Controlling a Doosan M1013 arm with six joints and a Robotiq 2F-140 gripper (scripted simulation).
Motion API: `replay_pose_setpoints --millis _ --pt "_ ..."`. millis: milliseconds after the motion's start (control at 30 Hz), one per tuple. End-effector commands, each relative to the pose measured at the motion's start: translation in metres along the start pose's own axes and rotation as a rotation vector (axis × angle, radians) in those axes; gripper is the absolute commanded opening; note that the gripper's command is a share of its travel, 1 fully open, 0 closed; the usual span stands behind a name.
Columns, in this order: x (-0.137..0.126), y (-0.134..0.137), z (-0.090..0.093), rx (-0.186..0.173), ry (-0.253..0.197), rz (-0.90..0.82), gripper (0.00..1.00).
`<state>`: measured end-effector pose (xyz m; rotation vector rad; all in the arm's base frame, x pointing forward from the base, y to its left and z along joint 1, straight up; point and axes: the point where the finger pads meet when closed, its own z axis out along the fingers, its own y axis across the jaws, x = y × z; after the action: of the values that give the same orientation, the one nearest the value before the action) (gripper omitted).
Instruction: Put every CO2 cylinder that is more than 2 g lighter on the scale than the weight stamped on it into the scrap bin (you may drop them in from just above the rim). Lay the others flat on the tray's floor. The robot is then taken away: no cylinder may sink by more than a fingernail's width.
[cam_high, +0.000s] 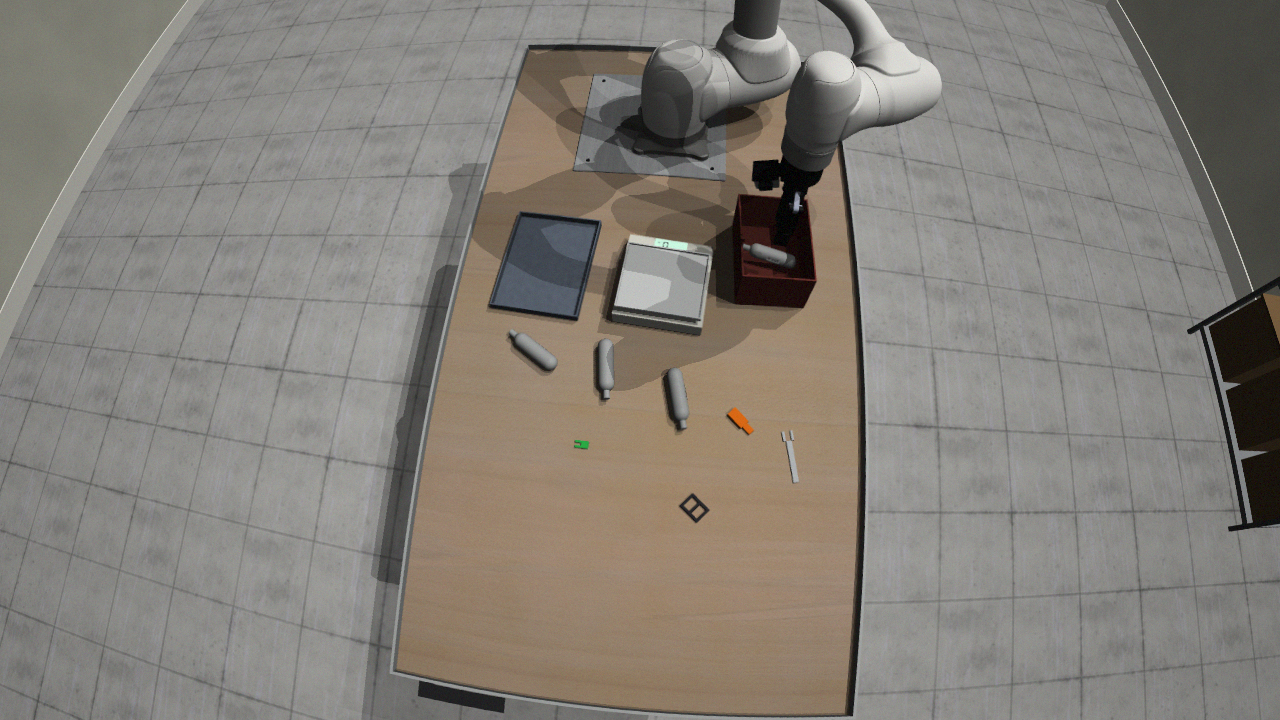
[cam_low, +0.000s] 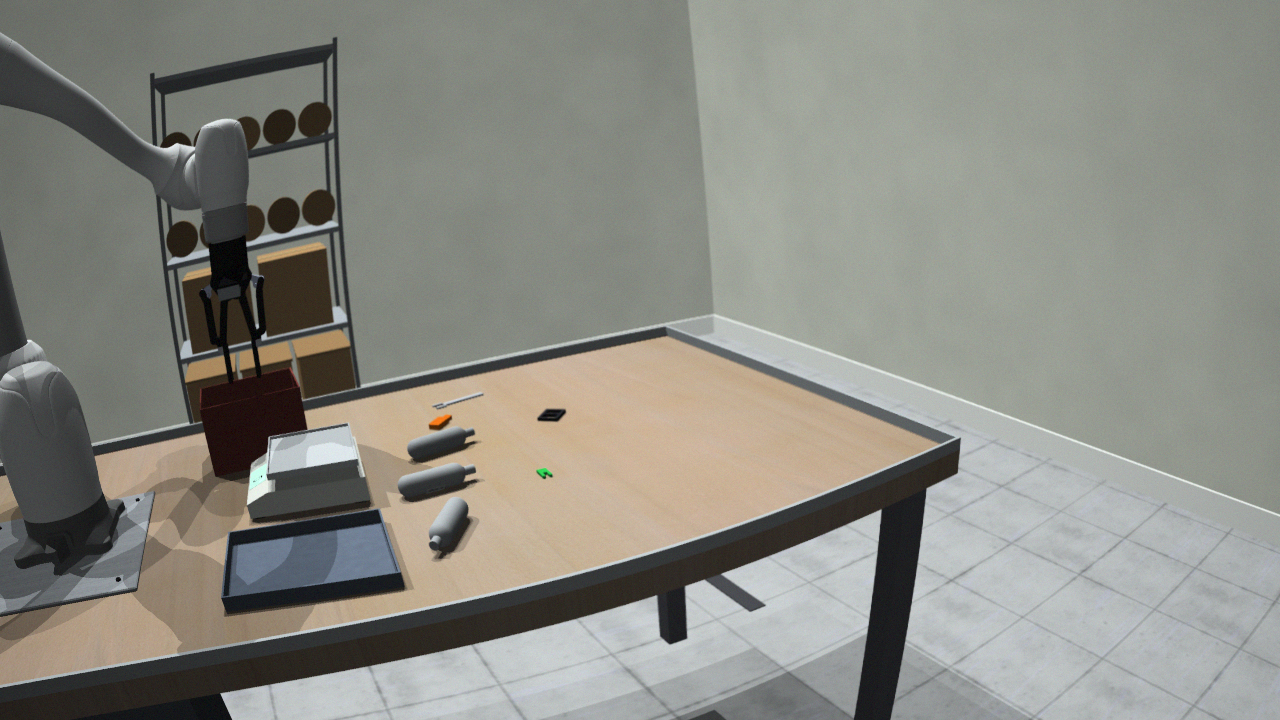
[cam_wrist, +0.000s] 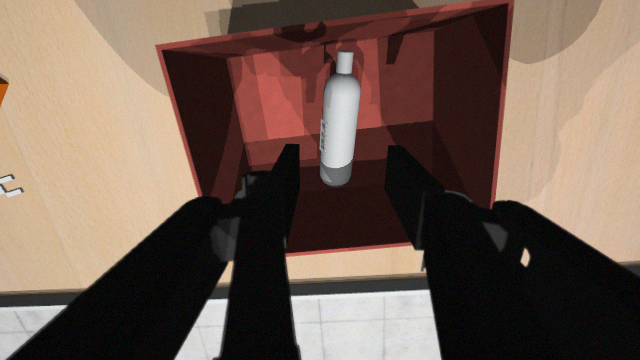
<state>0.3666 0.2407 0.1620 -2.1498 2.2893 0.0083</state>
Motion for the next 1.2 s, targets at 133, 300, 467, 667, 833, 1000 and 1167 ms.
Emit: replay_pose_setpoints --millis 133,300,467,667,833,1000,1167 --pt "-0.0003 -0.0003 -0.0005 0.001 -0.001 0.0 0.41" --pt "-0.0003 -0.0003 -0.0005 0.001 -0.001 0.0 0.41" --pt "-0.0003 -0.0003 -0.0005 0.001 -0.001 0.0 0.41" --pt "-0.0003 -0.0003 -0.0005 0.001 -0.001 0.0 0.41" --pt "-0.0003 -0.0003 -0.0005 0.001 -0.001 0.0 0.41" --pt "-0.0003 -0.0003 -0.0028 0.001 -0.001 0.0 0.41" --pt "-0.0003 -0.0003 -0.0069 0.001 -0.001 0.0 0.41"
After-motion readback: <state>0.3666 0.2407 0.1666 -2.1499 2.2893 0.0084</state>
